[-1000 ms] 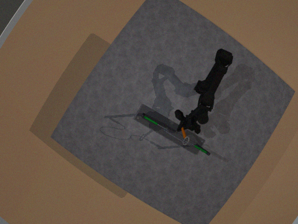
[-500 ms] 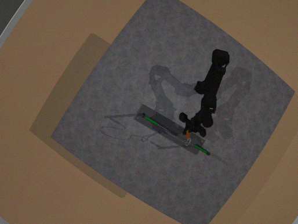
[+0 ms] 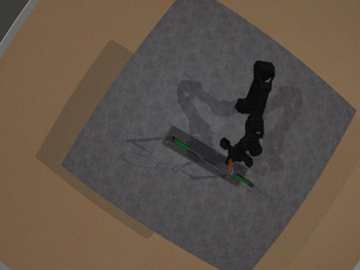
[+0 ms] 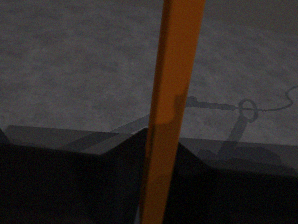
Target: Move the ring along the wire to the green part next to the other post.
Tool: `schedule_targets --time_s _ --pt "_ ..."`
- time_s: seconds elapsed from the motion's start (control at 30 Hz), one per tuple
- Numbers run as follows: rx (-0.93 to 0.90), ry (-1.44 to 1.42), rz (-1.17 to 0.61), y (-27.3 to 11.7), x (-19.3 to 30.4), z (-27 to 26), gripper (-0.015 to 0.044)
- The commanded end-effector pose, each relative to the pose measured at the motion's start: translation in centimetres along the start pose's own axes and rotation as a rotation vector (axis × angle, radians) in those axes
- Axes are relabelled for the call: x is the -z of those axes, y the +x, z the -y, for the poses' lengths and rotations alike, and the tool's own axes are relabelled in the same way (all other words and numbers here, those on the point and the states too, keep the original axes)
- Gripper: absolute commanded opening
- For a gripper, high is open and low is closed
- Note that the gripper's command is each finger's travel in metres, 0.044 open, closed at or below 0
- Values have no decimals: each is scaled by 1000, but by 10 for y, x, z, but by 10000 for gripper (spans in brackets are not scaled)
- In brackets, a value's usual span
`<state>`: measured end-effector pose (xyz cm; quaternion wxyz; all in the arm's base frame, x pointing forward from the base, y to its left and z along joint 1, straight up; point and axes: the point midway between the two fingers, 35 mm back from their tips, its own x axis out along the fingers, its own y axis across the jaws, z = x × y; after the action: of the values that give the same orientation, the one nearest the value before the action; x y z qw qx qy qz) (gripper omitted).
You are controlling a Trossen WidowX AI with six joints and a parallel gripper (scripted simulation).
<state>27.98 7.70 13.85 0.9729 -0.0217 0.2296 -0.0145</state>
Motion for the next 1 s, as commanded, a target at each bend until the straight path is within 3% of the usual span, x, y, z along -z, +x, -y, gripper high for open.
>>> schedule_targets --time_s 0.0,0.97 --pt "1 9 3 0 -2 -4 -150" --pt "4 15 8 -4 -2 -35 -150"
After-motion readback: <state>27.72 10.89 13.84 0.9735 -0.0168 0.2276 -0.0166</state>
